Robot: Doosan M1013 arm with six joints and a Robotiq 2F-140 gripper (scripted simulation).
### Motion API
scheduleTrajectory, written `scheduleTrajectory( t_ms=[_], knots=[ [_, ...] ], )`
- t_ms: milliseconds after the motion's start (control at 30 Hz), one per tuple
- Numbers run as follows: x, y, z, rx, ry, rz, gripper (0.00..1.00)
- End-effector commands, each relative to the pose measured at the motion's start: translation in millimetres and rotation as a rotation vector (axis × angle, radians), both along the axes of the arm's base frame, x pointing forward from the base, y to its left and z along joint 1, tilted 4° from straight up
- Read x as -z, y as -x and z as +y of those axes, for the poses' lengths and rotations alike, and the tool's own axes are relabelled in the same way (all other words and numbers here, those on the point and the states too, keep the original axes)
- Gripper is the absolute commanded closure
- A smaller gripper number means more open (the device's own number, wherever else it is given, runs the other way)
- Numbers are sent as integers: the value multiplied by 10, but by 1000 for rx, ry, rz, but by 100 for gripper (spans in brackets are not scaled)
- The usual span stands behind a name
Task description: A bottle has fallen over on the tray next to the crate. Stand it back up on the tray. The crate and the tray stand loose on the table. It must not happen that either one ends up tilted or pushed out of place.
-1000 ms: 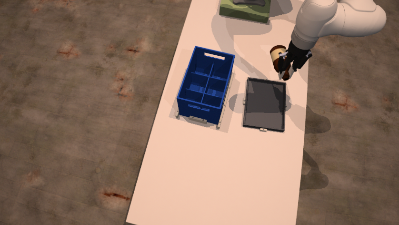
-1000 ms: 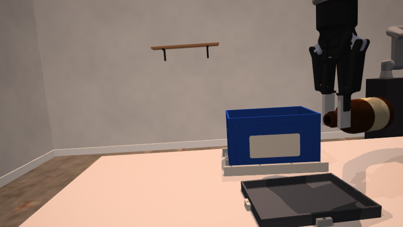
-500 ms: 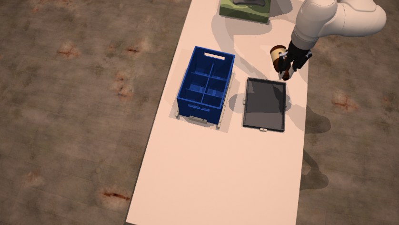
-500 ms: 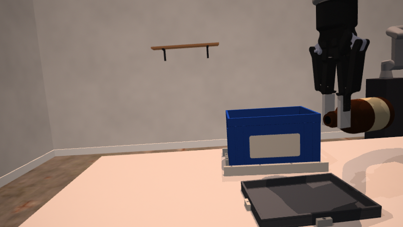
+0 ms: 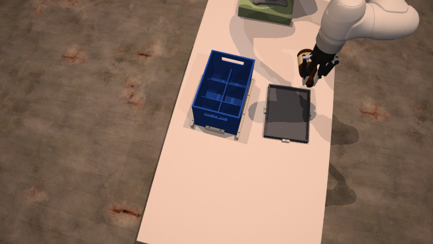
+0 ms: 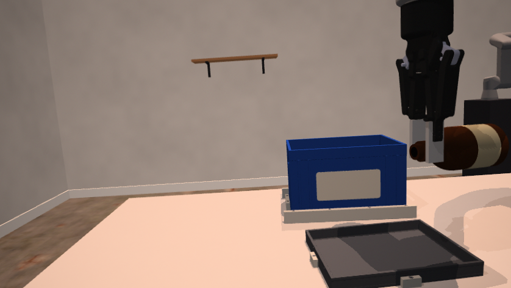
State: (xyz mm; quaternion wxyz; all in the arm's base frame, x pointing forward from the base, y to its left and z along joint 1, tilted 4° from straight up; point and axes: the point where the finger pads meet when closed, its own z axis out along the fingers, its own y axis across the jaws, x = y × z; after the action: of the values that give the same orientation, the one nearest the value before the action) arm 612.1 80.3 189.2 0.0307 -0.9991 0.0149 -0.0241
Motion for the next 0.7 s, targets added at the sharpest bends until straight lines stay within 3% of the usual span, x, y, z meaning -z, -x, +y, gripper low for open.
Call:
scheduleTrajectory(
  t_ms=[0, 667],
  knots=[
    [-1, 0, 0, 39, -1, 2, 90],
    [-1, 0, 0, 107, -5, 6, 90]
  ],
)
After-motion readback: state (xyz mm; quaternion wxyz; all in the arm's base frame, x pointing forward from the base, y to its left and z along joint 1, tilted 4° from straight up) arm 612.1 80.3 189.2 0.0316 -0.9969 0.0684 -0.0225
